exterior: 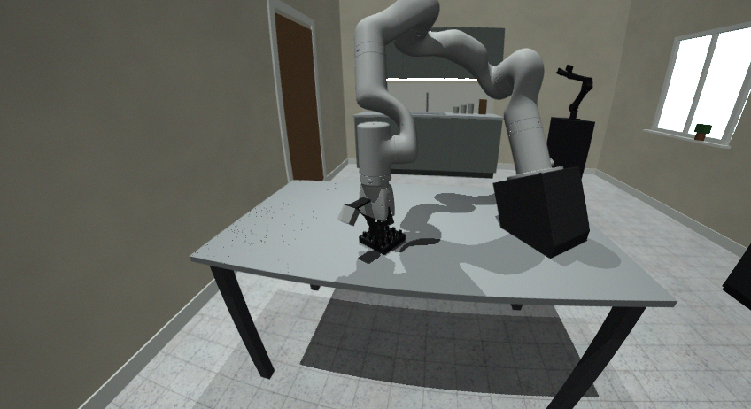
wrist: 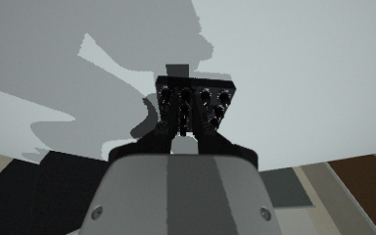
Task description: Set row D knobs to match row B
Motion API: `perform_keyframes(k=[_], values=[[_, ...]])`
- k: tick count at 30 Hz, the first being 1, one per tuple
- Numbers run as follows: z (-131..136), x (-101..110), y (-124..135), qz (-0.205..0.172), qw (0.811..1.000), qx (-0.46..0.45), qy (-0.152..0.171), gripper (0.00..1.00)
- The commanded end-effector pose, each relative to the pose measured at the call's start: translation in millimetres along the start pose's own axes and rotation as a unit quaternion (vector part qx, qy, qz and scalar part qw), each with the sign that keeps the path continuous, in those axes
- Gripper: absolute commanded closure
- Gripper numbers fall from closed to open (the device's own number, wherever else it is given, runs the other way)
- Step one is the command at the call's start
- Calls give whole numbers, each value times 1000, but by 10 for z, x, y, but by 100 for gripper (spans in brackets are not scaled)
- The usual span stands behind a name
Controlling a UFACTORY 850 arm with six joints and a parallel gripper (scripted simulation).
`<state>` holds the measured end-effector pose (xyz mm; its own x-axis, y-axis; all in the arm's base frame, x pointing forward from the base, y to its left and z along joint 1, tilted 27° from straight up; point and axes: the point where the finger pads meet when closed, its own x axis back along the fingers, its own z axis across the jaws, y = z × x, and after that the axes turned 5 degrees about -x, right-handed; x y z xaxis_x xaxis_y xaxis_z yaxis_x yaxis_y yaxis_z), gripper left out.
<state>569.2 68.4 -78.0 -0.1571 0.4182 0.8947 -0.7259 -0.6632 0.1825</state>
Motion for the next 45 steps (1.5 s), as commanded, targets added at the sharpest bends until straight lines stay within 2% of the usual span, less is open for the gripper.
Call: perform_keyframes(k=[1, 45], values=[[4, 7, -8, 1, 1000, 0, 0, 81], [4, -54, -8, 1, 1000, 0, 0, 81]])
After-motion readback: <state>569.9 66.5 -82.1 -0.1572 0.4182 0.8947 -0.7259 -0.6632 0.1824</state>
